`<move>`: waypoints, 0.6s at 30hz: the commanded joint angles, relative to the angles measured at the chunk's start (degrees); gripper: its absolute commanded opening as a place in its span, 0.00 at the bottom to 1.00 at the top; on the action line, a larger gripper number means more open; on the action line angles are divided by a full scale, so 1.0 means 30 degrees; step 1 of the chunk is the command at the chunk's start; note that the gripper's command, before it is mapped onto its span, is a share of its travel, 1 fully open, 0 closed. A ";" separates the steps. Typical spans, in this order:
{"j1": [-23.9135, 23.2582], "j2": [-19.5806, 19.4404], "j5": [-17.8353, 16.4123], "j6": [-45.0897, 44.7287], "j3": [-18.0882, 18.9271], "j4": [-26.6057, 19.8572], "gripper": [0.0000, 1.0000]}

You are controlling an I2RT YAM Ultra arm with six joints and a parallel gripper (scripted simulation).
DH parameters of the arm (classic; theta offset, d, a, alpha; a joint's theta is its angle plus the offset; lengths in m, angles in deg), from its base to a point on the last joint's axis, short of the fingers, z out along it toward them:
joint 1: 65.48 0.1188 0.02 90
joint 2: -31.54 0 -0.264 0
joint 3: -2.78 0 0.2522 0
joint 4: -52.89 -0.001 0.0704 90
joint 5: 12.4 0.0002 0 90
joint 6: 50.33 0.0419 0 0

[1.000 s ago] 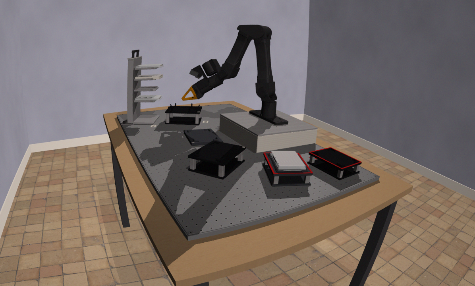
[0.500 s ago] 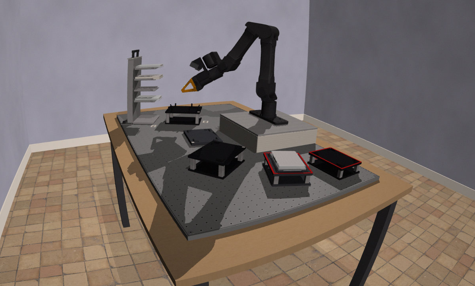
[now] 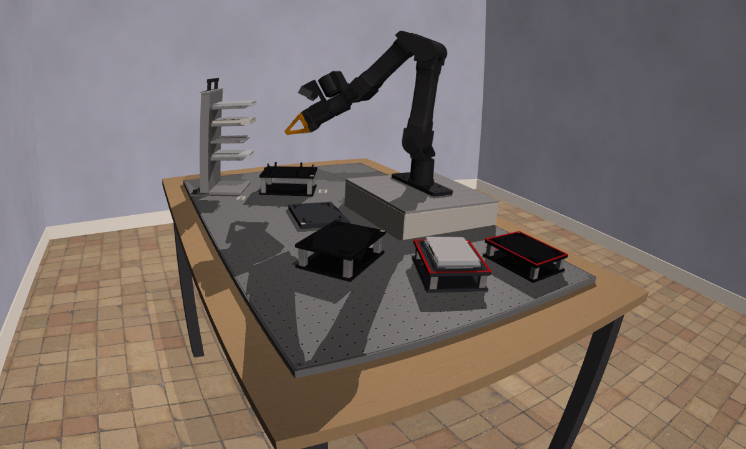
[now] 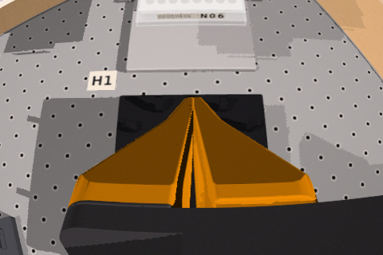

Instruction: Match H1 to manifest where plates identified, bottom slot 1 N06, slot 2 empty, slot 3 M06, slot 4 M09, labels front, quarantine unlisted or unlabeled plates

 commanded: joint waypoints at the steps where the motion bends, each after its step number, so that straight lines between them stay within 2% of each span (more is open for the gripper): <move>1: -0.0010 0.0267 -0.0131 -0.0050 0.0386 -0.0357 0.00; 3: -0.0046 0.0629 -0.0236 -0.0149 0.0759 -0.0575 0.00; 18: -0.0050 0.0681 -0.0235 -0.0150 0.0745 -0.0271 0.00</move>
